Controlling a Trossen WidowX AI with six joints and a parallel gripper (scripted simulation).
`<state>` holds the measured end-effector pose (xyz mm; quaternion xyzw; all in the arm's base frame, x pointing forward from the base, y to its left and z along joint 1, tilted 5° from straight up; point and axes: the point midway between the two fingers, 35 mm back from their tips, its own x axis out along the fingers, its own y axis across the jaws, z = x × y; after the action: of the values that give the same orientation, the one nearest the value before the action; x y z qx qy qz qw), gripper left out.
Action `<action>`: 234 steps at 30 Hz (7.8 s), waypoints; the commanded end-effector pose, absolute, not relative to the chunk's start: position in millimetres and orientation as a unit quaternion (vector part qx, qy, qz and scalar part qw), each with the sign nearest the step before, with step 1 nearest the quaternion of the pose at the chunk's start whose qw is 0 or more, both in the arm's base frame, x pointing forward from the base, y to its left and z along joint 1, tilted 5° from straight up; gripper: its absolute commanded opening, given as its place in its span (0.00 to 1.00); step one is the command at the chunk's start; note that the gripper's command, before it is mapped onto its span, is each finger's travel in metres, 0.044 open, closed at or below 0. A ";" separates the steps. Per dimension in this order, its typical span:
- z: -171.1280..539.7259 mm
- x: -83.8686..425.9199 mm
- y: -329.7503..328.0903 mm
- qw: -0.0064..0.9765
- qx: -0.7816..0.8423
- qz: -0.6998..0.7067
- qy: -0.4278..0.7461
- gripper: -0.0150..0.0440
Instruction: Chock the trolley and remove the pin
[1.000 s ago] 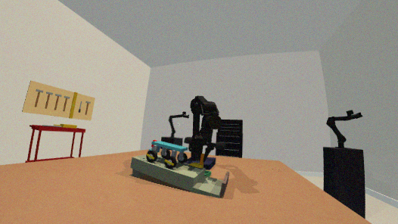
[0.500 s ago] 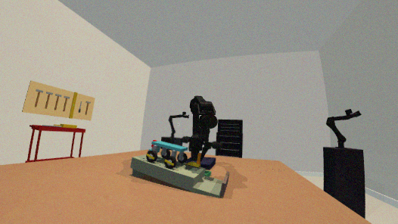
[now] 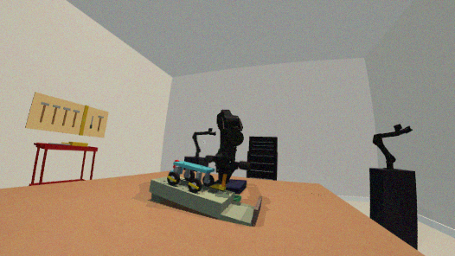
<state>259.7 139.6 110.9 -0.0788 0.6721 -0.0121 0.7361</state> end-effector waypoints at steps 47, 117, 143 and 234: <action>173.8 271.9 147.3 0.765 -0.074 0.041 0.638 0.58; 196.8 308.7 -60.9 0.413 -0.626 0.400 0.527 0.58; 163.7 313.6 -72.7 0.413 -0.626 0.400 0.527 0.58; 207.8 308.8 -82.8 0.413 -0.626 0.400 0.527 0.25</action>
<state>307.1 -77.9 205.1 -0.6239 0.5287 0.4023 0.4116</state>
